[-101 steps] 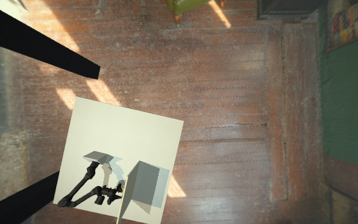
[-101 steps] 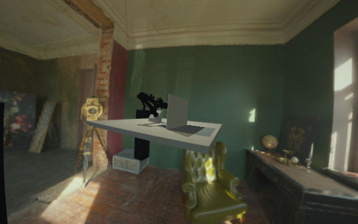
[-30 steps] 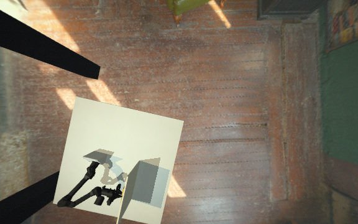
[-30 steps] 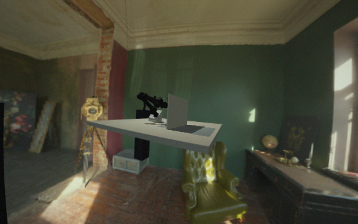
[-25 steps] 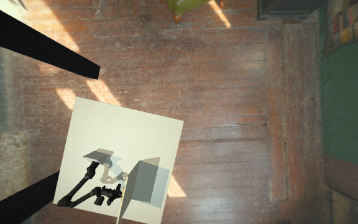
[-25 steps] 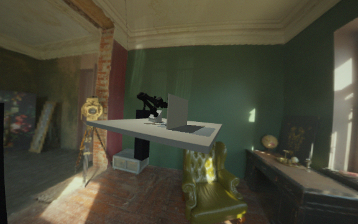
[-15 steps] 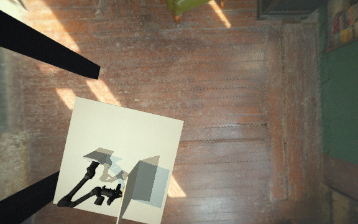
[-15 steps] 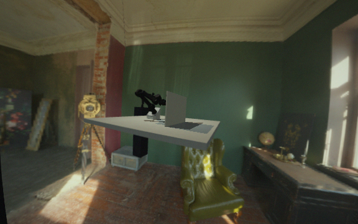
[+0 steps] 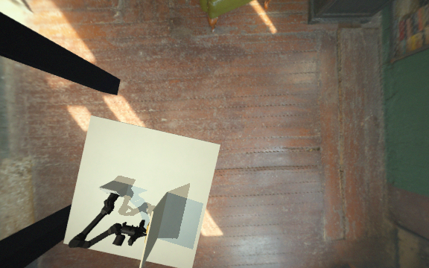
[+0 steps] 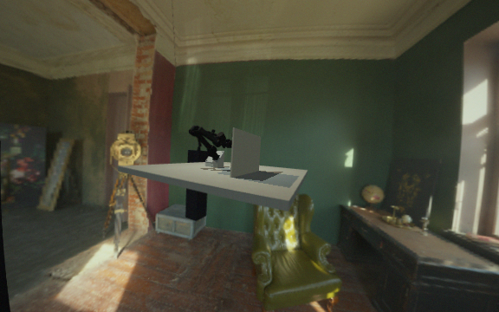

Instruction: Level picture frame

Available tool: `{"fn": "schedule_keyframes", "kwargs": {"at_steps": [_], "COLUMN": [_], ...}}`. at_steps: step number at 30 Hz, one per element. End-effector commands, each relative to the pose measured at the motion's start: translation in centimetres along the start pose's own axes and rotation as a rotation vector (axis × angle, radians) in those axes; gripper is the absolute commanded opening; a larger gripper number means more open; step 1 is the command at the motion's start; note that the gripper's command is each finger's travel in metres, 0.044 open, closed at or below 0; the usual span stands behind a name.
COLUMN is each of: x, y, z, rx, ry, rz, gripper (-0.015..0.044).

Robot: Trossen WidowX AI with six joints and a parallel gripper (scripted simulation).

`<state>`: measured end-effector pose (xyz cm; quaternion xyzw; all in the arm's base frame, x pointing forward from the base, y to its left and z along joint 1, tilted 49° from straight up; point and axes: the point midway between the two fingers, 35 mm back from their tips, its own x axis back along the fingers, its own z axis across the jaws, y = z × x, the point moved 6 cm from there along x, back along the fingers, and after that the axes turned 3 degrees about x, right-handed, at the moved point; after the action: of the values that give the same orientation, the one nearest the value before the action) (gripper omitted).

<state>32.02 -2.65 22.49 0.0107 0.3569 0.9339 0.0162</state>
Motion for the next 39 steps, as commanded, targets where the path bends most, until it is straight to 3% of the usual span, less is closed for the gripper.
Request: {"fn": "schedule_keyframes", "kwargs": {"at_steps": [1, 39], "x": [-0.01, -0.01], "y": [-0.08, -0.67], "z": [0.24, 0.15], "rx": [0.004, 0.004], "ry": [0.010, 0.010], "rz": [0.001, 0.001], "gripper": [0.0000, 0.0000]}}
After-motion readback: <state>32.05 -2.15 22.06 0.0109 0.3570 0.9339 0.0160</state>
